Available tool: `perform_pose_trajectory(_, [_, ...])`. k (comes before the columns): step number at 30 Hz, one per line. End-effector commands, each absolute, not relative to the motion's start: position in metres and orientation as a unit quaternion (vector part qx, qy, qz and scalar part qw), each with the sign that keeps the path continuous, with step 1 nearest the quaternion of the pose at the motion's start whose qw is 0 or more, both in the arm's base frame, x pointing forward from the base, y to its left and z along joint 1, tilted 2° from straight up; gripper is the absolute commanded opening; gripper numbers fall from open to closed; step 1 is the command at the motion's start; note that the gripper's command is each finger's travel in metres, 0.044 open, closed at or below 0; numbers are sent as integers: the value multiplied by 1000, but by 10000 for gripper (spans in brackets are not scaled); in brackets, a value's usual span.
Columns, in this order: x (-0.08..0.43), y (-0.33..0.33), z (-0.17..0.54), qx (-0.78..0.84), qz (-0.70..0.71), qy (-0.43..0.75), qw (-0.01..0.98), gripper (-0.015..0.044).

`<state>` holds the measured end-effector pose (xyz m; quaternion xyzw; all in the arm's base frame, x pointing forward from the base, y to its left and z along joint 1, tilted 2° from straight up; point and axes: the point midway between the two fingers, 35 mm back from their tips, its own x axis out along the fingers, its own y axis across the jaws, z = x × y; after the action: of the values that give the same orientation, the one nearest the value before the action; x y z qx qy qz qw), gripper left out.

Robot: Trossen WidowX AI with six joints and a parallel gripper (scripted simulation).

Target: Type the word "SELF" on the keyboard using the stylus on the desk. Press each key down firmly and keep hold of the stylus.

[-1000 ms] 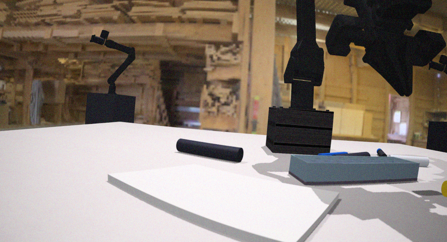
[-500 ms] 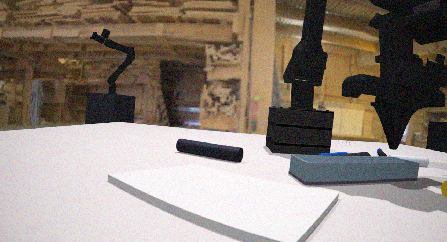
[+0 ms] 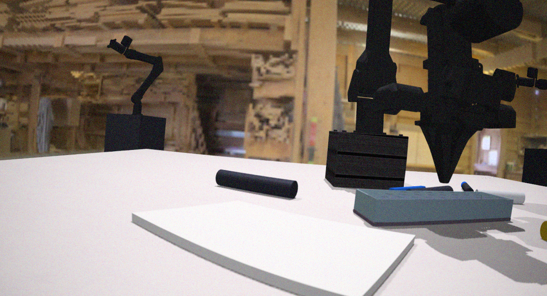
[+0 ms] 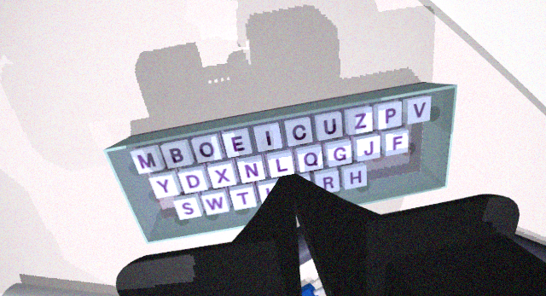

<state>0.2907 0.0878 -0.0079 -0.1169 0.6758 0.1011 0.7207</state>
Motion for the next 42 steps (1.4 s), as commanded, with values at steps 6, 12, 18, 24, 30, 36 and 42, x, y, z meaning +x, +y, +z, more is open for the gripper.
perform_pose_trajectory(6, [294,77,-8,-120,105,675,720,0])
perform_pose_trajectory(12, [311,23,-6,-122,103,675,720,0])
perform_pose_trajectory(18, [311,23,-6,-122,103,675,720,0])
perform_pose_trajectory(24, [305,26,-6,-121,103,676,720,0])
perform_pose_trajectory(30, [274,39,-9,-122,103,676,719,0])
perform_pose_trajectory(36, [274,39,-9,-122,103,676,719,0])
perform_pose_trajectory(42, [270,57,-10,-121,104,676,719,0])
